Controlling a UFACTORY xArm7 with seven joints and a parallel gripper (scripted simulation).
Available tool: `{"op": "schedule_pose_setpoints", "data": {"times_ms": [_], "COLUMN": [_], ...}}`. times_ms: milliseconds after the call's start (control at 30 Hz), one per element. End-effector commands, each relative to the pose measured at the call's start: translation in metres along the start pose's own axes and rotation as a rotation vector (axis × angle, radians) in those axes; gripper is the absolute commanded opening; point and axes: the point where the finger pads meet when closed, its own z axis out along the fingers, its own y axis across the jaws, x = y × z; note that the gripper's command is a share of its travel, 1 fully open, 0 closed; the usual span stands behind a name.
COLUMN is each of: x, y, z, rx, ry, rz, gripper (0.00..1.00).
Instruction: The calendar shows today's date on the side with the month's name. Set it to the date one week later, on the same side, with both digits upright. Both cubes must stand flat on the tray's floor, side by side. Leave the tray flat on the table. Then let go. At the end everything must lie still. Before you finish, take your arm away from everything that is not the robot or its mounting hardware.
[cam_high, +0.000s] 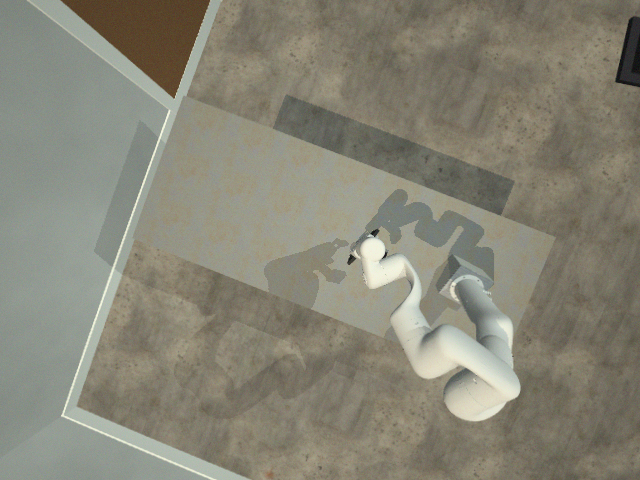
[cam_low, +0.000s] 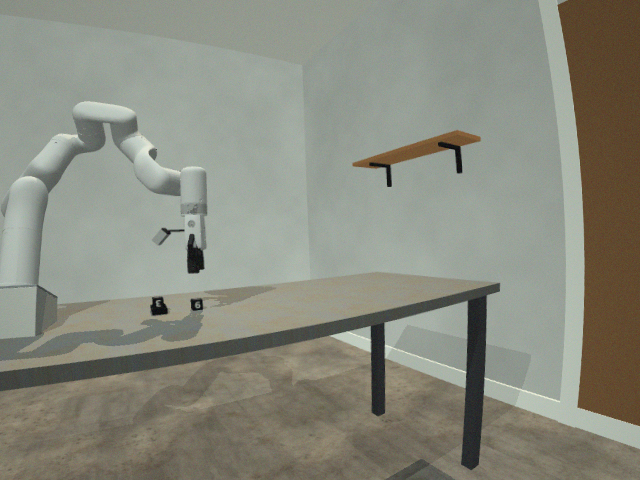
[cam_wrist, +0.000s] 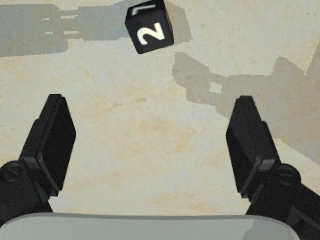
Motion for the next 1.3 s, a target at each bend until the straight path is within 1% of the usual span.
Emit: {"op": "schedule_pose_setpoints", "data": {"times_ms": [0, 67, 167, 200, 433, 467, 500, 600, 633, 667, 800, 833, 867, 1067, 1167, 1200, 1267], "x": [-0.003, -0.004, -0.005, -0.006, -0.009, -0.009, -0.010, -0.010, -0.011, -0.012, -0.014, -0.014, -0.015, -0.017, -0.017, -0.019, -0.020], "y": [0.000, 0.001, 0.001, 0.001, 0.002, 0.002, 0.002, 0.002, 0.002, 0.003, 0.003, 0.003, 0.003, 0.004, 0.004, 0.005, 0.005], "z": [-0.002, -0.001, -0.001, -0.001, -0.001, -0.001, -0.001, -0.001, -0.001, -0.001, -0.001, -0.001, -0.001, -0.001, -0.001, -0.001, -0.001], "rx": [0.007, 0.007, 0.006, 0.006, 0.006, 0.006, 0.006, 0.006, 0.006, 0.006, 0.006, 0.006, 0.006, 0.007, 0.007, 0.007, 0.008], "ry": [0.001, 0.002, 0.002, 0.002, 0.004, 0.004, 0.004, 0.004, 0.004, 0.004, 0.005, 0.005, 0.005, 0.004, 0.004, 0.004, 0.004], "rz": [0.097, 0.217, 0.282, 0.336, 0.563, 0.572, 0.629, 0.651, 0.732, 0.770, 0.891, 0.898, 0.956, 1.151, 1.155, 1.241, 1.311], "gripper": [1.00, 1.00, 1.00, 1.00, 1.00, 1.00, 1.00, 1.00, 1.00, 1.00, 1.00, 1.00, 1.00, 1.00, 1.00, 1.00, 1.00]}}
